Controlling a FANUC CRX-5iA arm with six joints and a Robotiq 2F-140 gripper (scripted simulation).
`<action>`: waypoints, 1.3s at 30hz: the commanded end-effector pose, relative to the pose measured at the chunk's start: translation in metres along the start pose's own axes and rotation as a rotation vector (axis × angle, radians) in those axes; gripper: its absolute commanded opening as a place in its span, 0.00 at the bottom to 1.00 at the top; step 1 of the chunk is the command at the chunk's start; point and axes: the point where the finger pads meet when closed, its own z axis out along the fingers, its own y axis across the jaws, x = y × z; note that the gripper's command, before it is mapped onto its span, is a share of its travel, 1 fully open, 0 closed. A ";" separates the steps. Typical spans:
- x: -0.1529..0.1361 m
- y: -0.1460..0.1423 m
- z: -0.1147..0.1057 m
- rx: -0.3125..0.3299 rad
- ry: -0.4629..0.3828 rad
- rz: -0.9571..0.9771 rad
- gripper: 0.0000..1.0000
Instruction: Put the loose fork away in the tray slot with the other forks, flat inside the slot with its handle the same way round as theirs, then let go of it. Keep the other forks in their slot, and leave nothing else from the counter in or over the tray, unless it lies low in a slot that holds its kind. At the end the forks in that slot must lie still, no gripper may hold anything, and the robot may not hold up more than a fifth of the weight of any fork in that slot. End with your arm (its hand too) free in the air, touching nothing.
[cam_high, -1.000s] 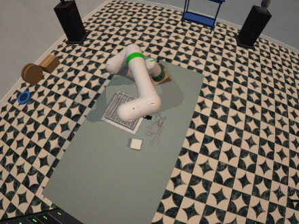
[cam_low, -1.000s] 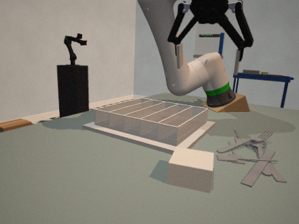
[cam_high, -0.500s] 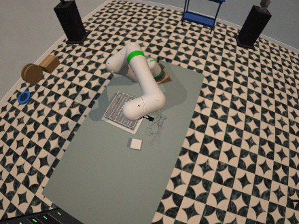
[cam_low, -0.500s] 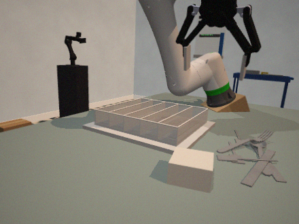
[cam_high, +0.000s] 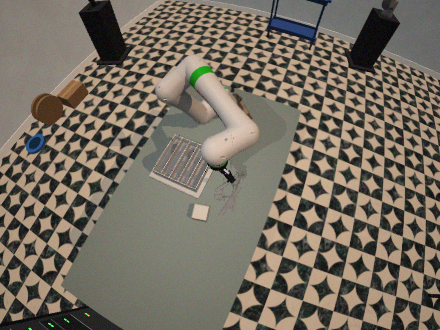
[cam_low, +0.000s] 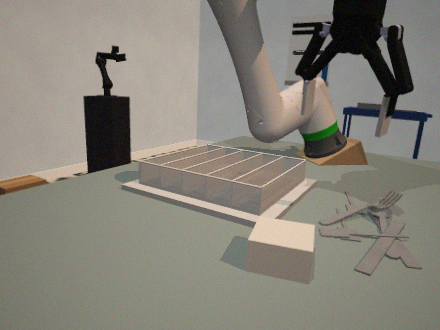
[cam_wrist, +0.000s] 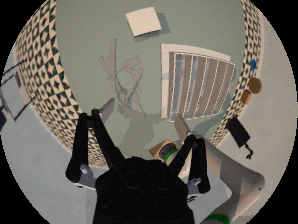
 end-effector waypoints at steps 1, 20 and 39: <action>-0.015 -0.018 0.011 0.053 0.093 0.138 1.00; -0.046 -0.046 0.029 0.171 0.167 0.320 1.00; -0.046 -0.046 0.030 0.174 0.164 0.353 1.00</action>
